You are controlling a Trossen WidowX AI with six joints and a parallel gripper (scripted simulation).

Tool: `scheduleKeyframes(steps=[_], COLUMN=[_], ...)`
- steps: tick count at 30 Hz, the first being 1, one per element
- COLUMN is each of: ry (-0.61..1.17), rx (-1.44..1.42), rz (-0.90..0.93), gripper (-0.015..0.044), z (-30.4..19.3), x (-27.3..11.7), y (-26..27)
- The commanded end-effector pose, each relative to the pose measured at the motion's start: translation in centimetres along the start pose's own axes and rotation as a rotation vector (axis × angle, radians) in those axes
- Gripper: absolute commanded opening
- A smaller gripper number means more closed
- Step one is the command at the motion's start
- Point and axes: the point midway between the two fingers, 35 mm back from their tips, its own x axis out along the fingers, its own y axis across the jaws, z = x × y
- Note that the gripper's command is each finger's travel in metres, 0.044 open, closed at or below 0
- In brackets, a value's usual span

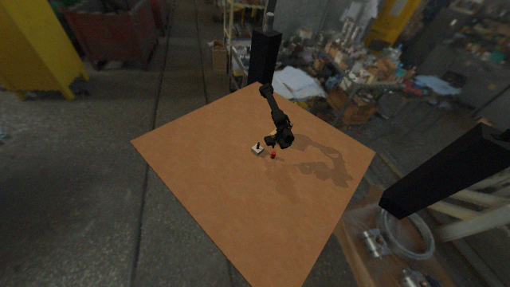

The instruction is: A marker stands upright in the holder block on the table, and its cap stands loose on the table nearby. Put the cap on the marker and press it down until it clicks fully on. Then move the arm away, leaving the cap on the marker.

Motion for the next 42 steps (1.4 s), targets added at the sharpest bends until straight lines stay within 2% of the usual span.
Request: scheduleKeyframes(steps=[1, 5, 12, 42], ry=[0.003, 0.004, 0.004, 0.005], rx=[-0.016, -0.015, -0.015, -0.015], rz=[-0.002, -0.003, -0.004, -0.005], gripper=[0.0247, 0.0247, 0.0247, 0.0247], z=[-0.5, -0.5, -0.5, -0.4], x=[0.1, 3.2, 4.8, 9.2], y=[-0.1, -0.1, -0.2, -0.4])
